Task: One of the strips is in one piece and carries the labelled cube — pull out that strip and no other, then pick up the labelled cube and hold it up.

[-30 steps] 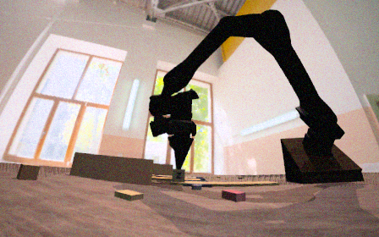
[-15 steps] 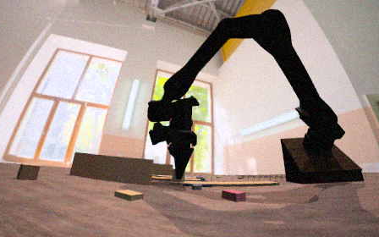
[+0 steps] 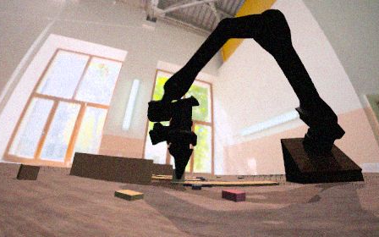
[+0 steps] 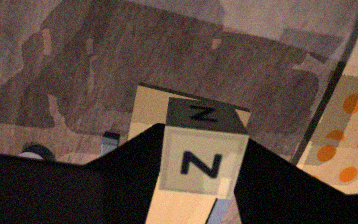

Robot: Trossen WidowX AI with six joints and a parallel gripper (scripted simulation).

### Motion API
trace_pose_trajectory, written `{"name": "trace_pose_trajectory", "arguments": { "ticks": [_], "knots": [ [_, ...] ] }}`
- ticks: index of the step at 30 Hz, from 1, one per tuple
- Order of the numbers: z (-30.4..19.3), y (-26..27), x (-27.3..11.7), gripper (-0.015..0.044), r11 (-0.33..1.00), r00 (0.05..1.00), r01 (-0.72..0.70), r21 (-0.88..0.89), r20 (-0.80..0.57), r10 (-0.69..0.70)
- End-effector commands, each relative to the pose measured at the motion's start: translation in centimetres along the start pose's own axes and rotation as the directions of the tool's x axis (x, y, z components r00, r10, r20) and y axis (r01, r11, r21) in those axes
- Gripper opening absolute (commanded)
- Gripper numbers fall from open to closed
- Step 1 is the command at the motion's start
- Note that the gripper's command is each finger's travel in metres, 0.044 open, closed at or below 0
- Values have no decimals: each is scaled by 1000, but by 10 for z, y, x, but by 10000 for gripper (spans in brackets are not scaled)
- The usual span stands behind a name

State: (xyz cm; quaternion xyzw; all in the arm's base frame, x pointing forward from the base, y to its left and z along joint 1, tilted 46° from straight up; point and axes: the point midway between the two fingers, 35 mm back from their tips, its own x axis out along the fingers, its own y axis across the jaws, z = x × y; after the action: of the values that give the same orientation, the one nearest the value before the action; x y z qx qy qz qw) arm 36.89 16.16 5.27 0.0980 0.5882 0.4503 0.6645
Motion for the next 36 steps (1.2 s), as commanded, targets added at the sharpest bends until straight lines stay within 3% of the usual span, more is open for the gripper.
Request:
{"name": "trace_pose_trajectory", "arguments": {
  "ticks": [1,11,31,36],
  "knots": [
    [-7,0,-6,0,1000,1000,1,1,0,-1],
    [-57,5,-40,0,1000,1000,-2,6,0,2],
    [-100,11,-43,0,1000,1000,-3,8,-1,3],
    [-100,10,-69,0,1000,1000,-1,8,-2,1]
  ]
}}
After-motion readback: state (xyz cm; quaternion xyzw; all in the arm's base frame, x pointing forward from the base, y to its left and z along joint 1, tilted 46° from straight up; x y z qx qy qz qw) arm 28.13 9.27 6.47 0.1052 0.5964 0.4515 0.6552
